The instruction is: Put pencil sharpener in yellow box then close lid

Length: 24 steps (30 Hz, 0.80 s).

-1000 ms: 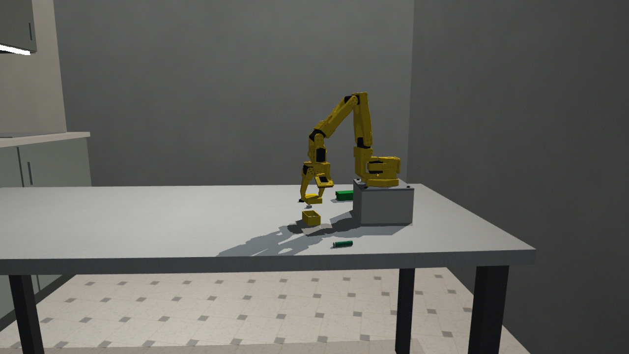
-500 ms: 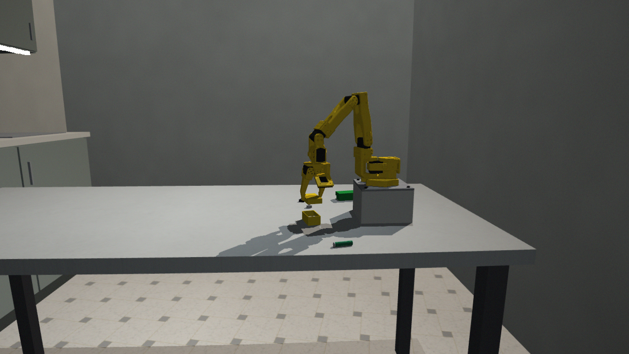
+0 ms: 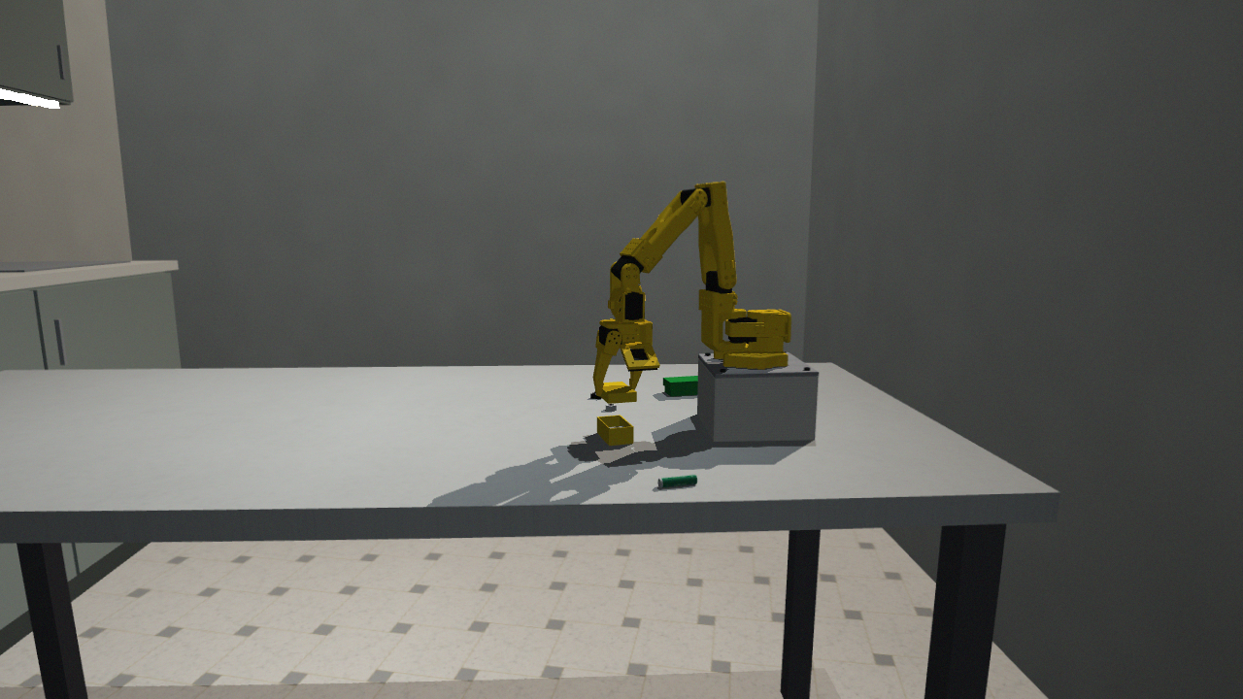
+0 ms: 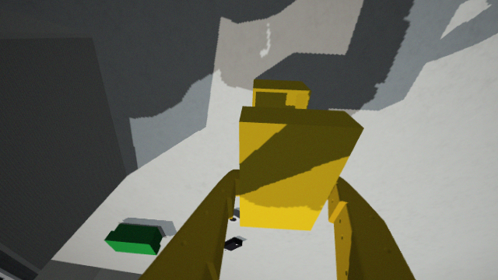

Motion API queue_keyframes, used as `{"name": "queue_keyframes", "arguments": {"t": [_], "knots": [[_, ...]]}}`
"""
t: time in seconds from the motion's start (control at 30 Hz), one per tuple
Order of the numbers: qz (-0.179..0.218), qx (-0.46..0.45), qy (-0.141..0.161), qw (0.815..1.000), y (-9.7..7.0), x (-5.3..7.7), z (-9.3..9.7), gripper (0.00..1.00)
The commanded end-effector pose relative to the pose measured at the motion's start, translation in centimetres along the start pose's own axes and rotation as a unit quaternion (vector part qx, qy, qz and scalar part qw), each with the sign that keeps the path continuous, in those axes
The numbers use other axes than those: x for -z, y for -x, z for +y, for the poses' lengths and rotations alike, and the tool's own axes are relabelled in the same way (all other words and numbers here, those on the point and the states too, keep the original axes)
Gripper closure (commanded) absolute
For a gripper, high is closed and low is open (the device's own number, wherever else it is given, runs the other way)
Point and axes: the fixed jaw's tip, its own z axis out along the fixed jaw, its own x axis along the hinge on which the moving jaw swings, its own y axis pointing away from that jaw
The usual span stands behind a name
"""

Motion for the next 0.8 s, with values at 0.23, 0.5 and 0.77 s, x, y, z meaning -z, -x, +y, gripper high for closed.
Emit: {"name": "queue_keyframes", "arguments": {"t": [0.23,0.5,0.77], "knots": [[-0.001,-0.002,0.003,1.000,0.08,-0.27,0.16,0.78],[-0.001,-0.002,0.003,1.000,0.09,-0.60,0.15,0.78],[-0.001,-0.002,0.003,1.000,0.09,-0.92,0.15,0.78]]}}
